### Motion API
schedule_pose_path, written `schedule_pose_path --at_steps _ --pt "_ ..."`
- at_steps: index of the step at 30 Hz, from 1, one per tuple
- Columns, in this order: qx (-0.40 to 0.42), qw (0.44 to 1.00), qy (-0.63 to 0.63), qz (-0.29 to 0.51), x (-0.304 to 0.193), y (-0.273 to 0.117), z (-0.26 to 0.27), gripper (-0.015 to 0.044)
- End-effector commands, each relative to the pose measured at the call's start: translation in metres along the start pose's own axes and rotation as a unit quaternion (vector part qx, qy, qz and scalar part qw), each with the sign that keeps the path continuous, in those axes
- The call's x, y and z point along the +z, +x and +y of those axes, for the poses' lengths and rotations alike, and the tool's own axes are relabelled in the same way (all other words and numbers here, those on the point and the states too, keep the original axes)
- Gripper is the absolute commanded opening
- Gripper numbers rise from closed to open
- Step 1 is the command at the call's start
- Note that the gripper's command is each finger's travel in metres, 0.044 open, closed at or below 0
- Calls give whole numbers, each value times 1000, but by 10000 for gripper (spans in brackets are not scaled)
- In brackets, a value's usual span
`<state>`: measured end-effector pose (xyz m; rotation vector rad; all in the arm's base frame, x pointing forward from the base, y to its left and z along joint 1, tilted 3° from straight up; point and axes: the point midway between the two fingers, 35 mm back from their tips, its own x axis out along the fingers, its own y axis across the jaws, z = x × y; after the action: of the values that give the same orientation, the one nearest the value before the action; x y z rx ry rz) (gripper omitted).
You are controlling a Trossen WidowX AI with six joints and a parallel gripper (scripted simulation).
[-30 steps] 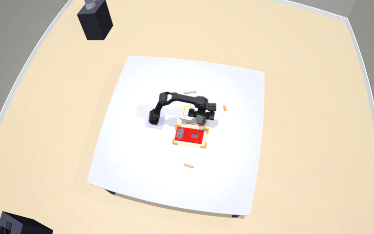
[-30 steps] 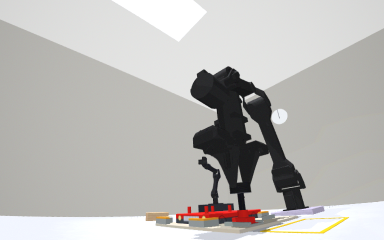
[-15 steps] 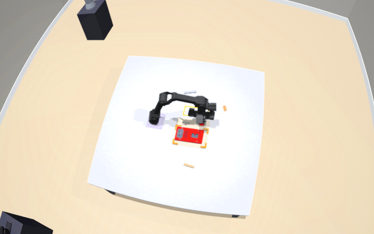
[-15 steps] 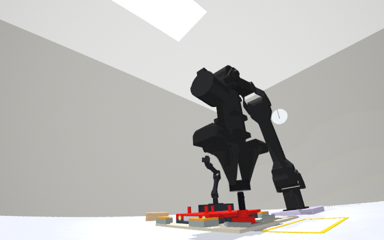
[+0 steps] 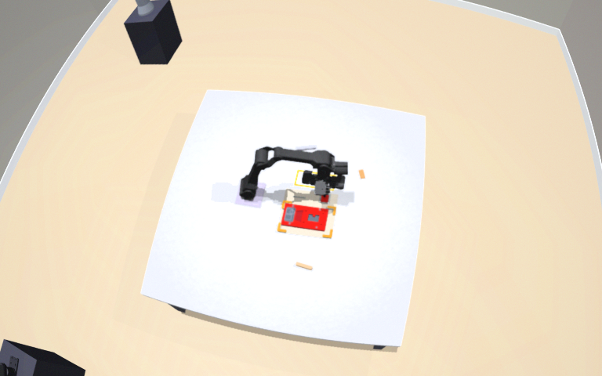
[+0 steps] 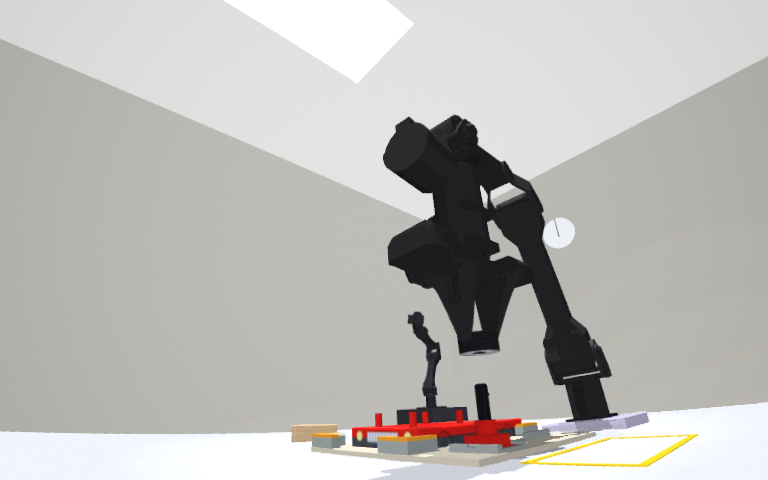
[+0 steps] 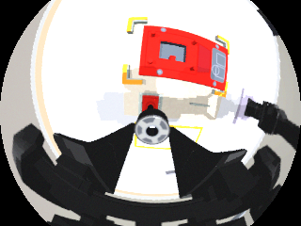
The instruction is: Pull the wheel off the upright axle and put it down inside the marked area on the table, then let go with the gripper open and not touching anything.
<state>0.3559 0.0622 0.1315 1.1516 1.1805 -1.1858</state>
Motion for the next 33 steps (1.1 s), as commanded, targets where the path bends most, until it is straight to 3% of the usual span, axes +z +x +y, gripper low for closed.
schedule_pose_path --at_steps 1,20,33 --pt "9 1000 3 0 0 -10 0 0" --pt "6 1000 3 3 -89 -9 -55 0" --pt "7 1000 3 3 -92 10 -57 0"
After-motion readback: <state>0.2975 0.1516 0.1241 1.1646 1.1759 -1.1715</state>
